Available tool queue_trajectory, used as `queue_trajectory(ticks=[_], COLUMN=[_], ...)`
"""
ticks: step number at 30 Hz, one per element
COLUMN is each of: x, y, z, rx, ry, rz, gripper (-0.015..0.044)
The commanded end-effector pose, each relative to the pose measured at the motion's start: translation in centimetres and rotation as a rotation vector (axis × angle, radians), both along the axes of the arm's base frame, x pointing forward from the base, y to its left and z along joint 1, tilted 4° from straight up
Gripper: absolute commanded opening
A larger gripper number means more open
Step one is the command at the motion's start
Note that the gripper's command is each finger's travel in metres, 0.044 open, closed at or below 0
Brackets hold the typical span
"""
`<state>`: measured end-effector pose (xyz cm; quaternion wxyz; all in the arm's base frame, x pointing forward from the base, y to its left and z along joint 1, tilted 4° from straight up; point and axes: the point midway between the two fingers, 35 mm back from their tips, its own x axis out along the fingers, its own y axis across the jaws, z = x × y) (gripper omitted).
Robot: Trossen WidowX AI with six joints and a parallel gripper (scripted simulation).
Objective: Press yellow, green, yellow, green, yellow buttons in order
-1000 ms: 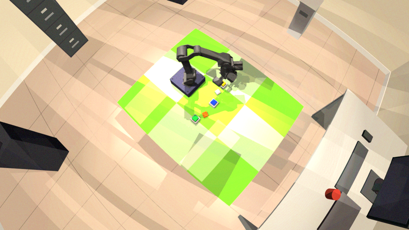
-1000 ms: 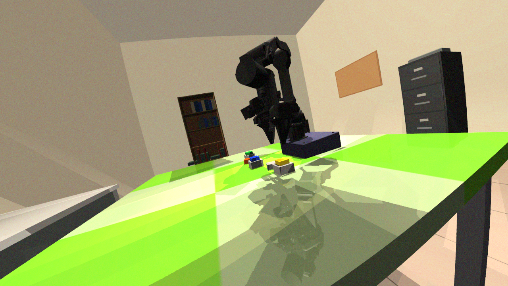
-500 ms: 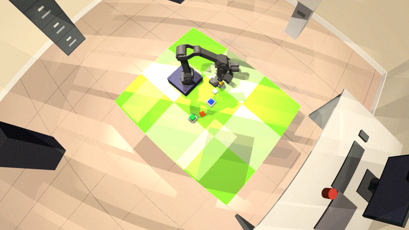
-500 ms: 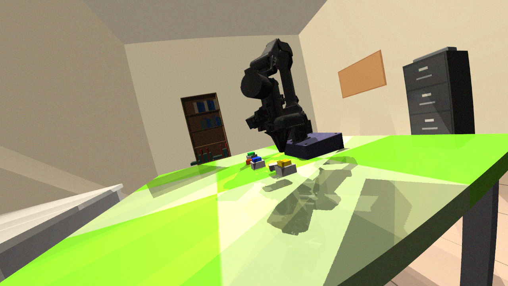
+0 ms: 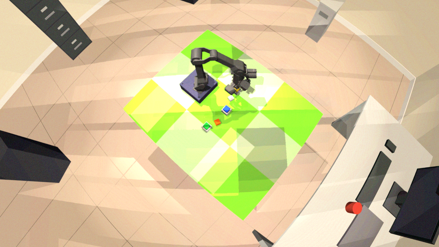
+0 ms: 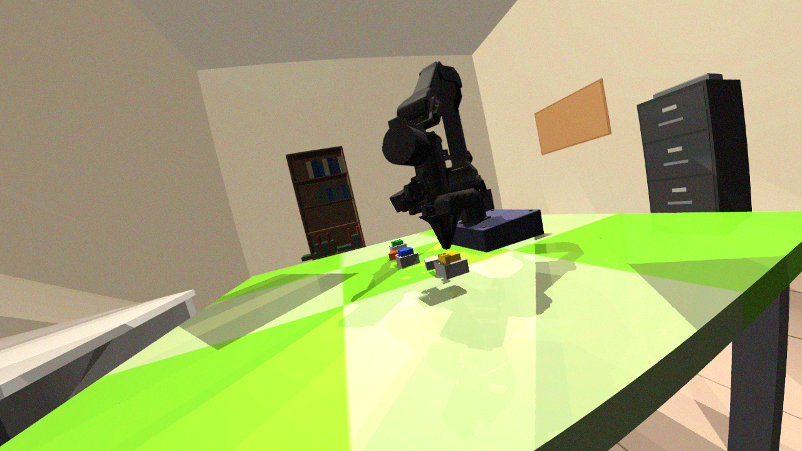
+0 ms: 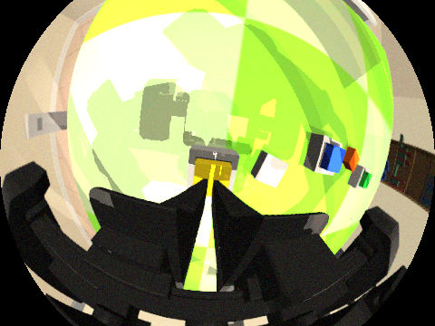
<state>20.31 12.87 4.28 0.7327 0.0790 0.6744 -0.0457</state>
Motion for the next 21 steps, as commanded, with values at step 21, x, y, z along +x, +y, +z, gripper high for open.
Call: queue_trajectory(ticks=[21], x=[-0.1], y=[0.0], z=[-1.8], rx=[-0.002], ry=[0.008], rz=[0.006], gripper=[0.0020])
